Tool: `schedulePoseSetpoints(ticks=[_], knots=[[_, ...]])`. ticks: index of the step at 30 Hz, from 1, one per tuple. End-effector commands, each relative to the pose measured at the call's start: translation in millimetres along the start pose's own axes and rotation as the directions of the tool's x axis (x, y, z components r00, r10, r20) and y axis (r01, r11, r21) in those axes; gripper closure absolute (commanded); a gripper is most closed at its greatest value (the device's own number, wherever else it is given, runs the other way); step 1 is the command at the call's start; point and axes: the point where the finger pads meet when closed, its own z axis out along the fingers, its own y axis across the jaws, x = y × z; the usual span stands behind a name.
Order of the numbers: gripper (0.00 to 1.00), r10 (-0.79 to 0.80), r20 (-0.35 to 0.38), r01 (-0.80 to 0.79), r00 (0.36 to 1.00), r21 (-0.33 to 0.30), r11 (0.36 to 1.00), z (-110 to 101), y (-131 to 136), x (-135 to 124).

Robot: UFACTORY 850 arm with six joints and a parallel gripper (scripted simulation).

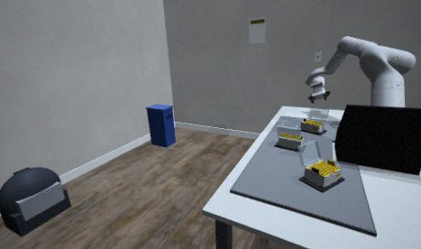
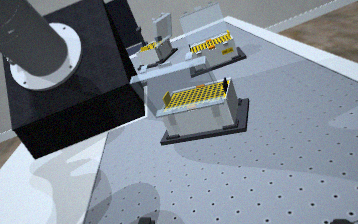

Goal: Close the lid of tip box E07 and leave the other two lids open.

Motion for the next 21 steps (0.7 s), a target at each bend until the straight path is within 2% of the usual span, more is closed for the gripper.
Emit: schedulePoseSetpoints(ticks=[1,4,6,12,14,19,21], knots=[[0.00,0.035,0.012,-0.036,0.999,0.032,0.999,12.1,15.8,10.5],[0.00,0.035,0.012,-0.036,0.999,0.032,0.999,17.6,22.3,14.8],[0.00,0.077,0.032,-0.079,0.997,0.069,0.994,23.5,28.7,19.7],[0.00,0.077,0.032,-0.079,0.997,0.069,0.994,35.0,41.4,29.2],[0.00,0.117,0.057,-0.122,0.992,0.103,0.987,41.1,47.4,34.3],[0.00,0.117,0.057,-0.122,0.992,0.103,0.987,52.9,59.4,44.3],[0.00,0.155,0.087,-0.165,0.984,0.133,0.977,59.2,65.1,49.7]])
